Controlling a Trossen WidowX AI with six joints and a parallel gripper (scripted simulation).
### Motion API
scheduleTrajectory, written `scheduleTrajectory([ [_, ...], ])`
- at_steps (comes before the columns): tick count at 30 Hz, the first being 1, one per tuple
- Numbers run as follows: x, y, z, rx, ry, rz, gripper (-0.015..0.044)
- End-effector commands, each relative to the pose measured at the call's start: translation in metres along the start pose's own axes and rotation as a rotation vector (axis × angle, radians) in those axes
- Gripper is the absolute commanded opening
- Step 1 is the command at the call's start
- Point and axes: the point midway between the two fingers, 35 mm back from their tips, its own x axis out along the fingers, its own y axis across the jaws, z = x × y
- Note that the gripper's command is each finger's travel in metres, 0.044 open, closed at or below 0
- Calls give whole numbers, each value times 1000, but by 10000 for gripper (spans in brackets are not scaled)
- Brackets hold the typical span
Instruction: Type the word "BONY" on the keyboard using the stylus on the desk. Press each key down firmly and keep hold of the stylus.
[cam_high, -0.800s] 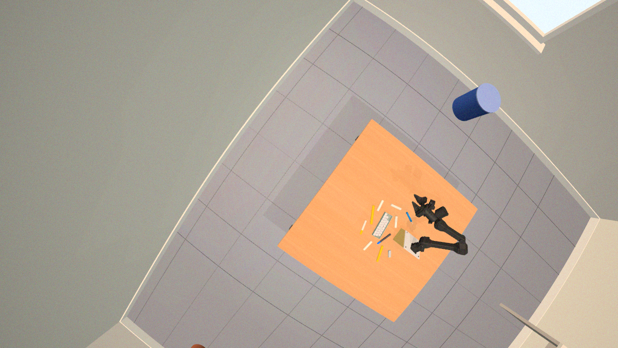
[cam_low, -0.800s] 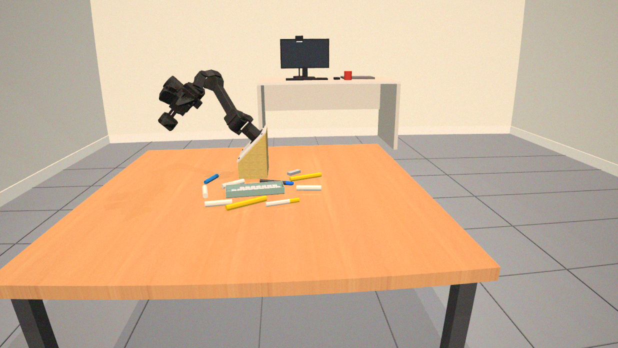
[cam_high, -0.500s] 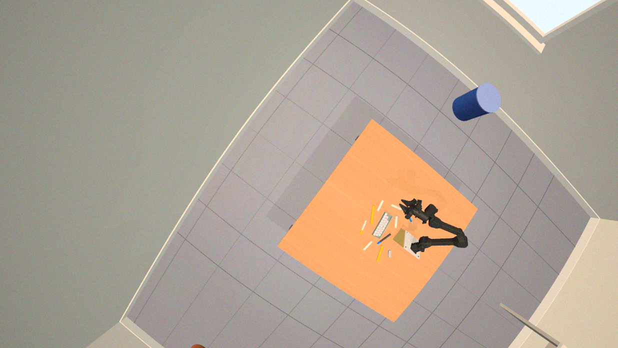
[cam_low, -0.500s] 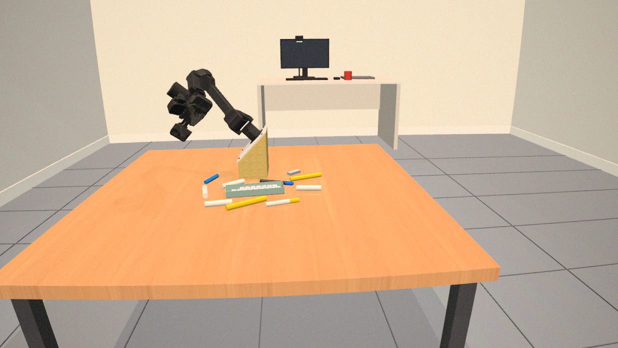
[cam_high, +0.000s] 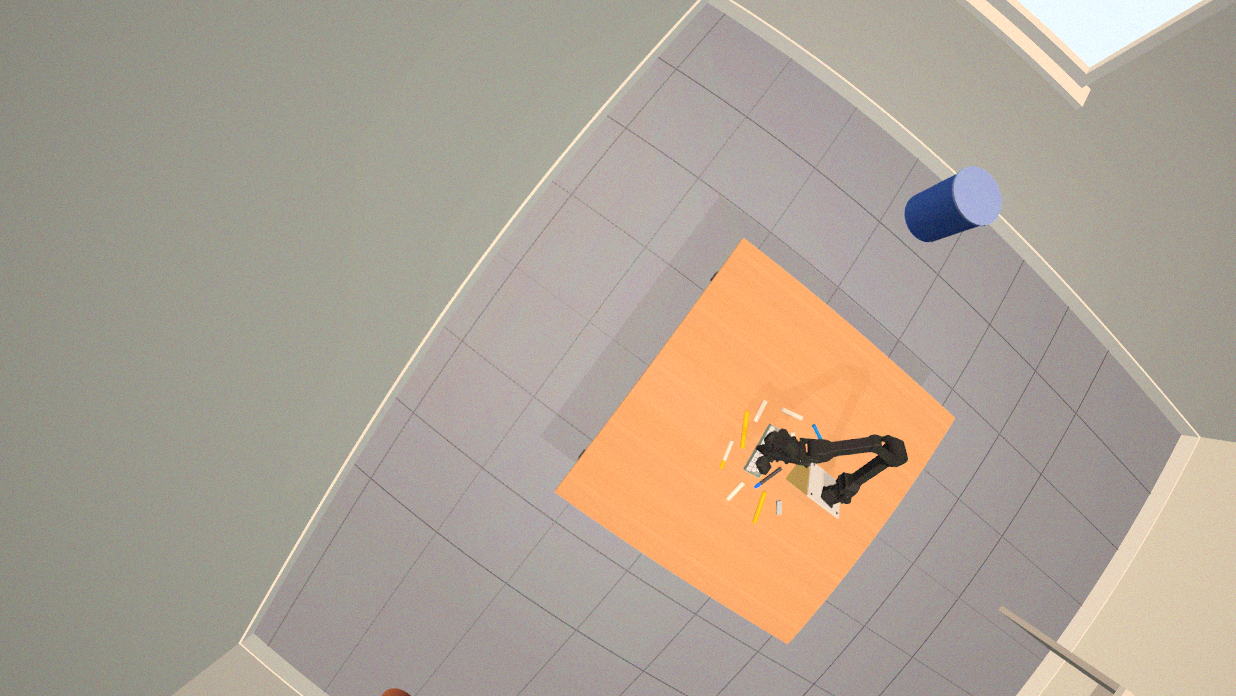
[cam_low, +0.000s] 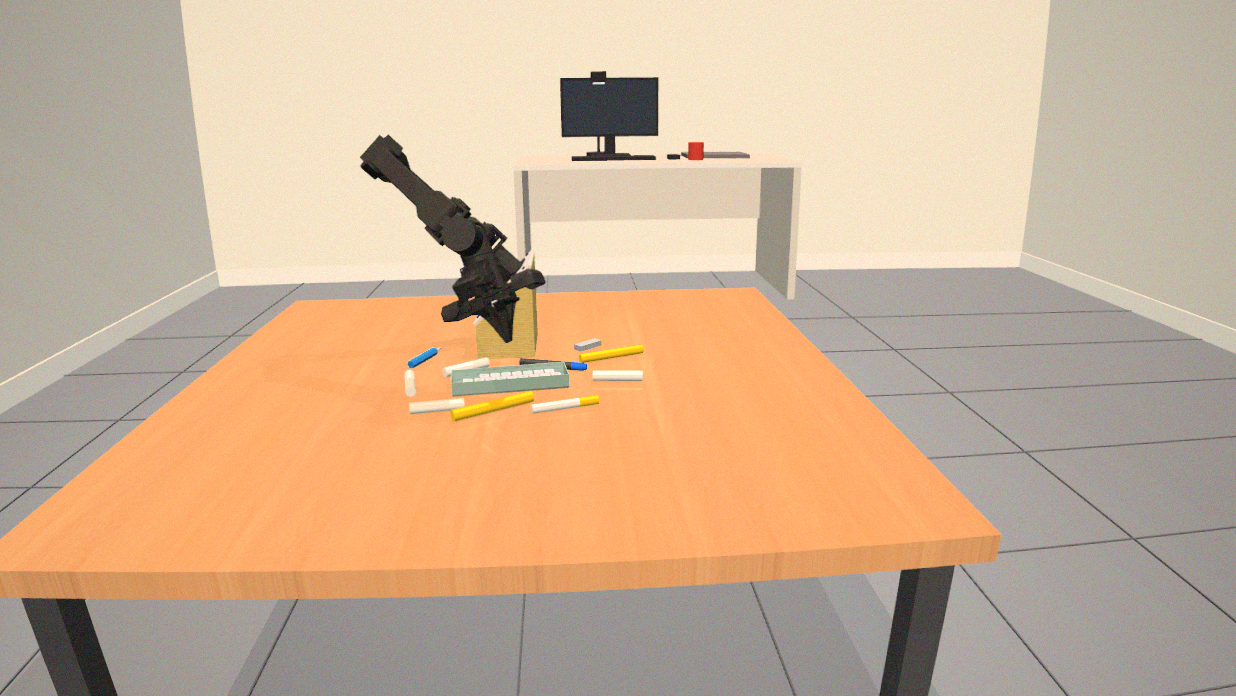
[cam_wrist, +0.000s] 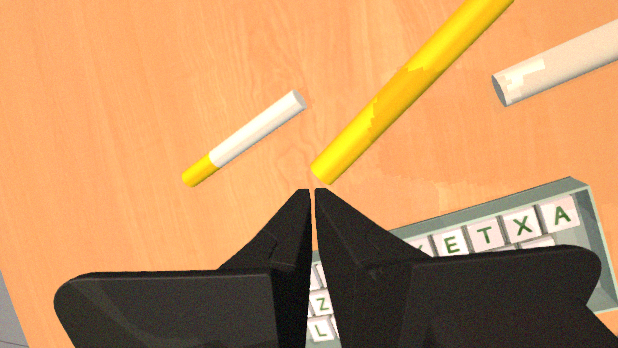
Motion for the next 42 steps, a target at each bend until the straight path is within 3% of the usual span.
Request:
scheduleTrajectory([
  [1, 26, 14, -45, -137, 154, -126, 0],
  [9, 54, 19, -115, -414, 342, -364, 0],
  [20, 53, 17, -114, -414, 342, -363, 0],
  [26, 35, -40, -85, -415, 343, -367, 0],
  [38, 34, -44, -83, -415, 343, -367, 0],
  [42, 21, -85, -59, -415, 342, -366, 0],
])
